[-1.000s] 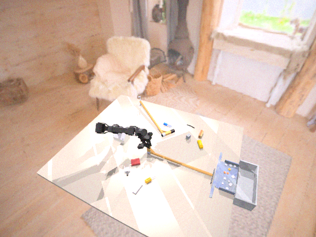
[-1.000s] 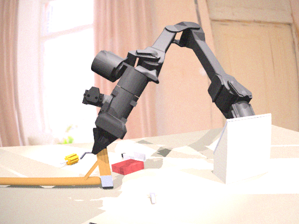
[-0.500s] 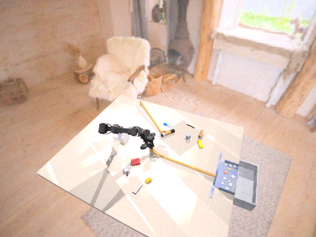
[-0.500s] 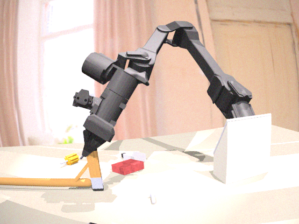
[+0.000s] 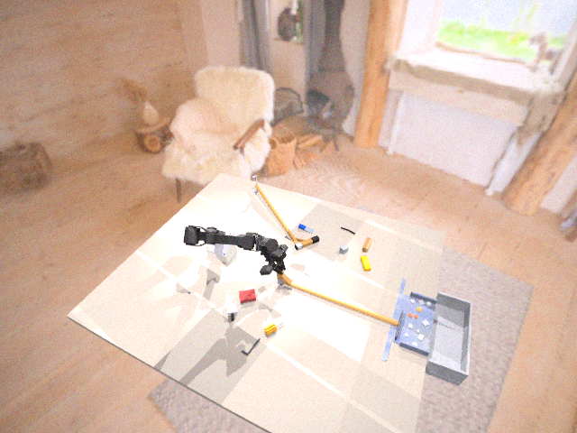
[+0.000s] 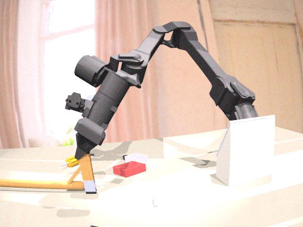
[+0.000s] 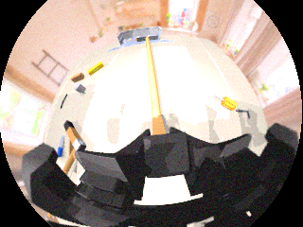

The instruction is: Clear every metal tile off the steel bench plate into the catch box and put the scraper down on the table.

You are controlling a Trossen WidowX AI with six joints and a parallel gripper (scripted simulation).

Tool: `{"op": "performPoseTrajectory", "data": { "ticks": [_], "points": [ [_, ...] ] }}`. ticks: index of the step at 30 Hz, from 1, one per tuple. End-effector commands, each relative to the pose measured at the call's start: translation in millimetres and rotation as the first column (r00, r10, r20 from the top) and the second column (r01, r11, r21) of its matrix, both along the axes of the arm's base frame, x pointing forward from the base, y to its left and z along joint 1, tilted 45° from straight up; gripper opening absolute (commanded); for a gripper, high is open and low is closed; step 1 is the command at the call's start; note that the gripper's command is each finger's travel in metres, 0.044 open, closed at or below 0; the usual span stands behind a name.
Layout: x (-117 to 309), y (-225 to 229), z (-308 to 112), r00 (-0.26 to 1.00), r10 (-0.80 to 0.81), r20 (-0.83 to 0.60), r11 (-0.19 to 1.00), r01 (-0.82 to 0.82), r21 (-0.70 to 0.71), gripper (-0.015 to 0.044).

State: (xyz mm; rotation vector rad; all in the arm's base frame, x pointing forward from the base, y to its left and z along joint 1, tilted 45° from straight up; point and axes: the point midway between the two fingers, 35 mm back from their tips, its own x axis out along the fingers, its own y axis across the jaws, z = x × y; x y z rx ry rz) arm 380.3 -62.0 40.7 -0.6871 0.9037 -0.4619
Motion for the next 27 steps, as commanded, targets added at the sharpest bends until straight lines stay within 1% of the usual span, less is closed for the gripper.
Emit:
{"op": "performPoseTrajectory", "data": {
  "ticks": [1,27],
  "points": [
    [10.9,0.8,3.5,1.000,0.009,0.009,1.000,-0.009,0.001,0.0000],
    [51.1,-2.1,6.6,1.000,0.009,0.011,1.000,-0.009,0.001,0.0000]
  ]
}}
